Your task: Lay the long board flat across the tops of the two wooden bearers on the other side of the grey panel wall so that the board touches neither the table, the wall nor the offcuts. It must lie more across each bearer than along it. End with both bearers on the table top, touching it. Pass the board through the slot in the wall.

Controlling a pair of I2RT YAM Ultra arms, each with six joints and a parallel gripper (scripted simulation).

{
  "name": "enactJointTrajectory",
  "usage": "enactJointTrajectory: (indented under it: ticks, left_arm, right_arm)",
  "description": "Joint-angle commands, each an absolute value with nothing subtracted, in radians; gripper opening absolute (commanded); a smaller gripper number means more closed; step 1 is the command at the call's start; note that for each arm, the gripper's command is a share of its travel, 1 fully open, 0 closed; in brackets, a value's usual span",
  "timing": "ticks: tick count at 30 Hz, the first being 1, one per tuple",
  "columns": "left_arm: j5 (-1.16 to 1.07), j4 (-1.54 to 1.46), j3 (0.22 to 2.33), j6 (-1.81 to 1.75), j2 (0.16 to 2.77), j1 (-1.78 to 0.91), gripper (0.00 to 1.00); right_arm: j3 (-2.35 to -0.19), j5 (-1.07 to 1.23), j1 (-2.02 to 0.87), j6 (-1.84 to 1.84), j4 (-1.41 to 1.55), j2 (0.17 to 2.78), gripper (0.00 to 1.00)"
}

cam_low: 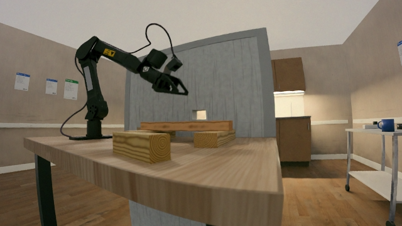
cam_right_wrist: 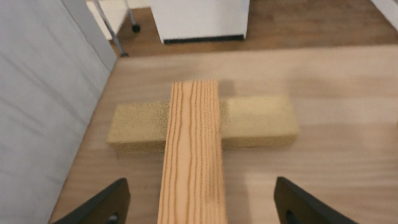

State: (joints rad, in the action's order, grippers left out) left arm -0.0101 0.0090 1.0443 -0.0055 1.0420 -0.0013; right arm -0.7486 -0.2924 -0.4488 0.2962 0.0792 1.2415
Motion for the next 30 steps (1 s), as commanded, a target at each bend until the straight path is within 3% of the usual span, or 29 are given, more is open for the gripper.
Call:
enactJointTrajectory:
  ticks: [1, 22, 30]
  left_arm:
    - [0.004, 0.002, 1.078, 0.001, 1.011, 0.003, 0.78]
    - [0.008, 0.003, 1.094, 0.005, 1.039, -0.011, 0.78]
    - [-0.003, 0.006, 1.070, 0.001, 1.045, -0.003, 0.78]
  right_arm:
    - [-0.822, -0.222, -0.376, 0.209, 0.053, 1.180, 0.78]
    - [-1.075, 0.048, 0.010, -0.033, 0.026, 1.061, 0.78]
    - [-1.090, 0.023, 0.000, 0.007, -0.010, 1.038, 0.78]
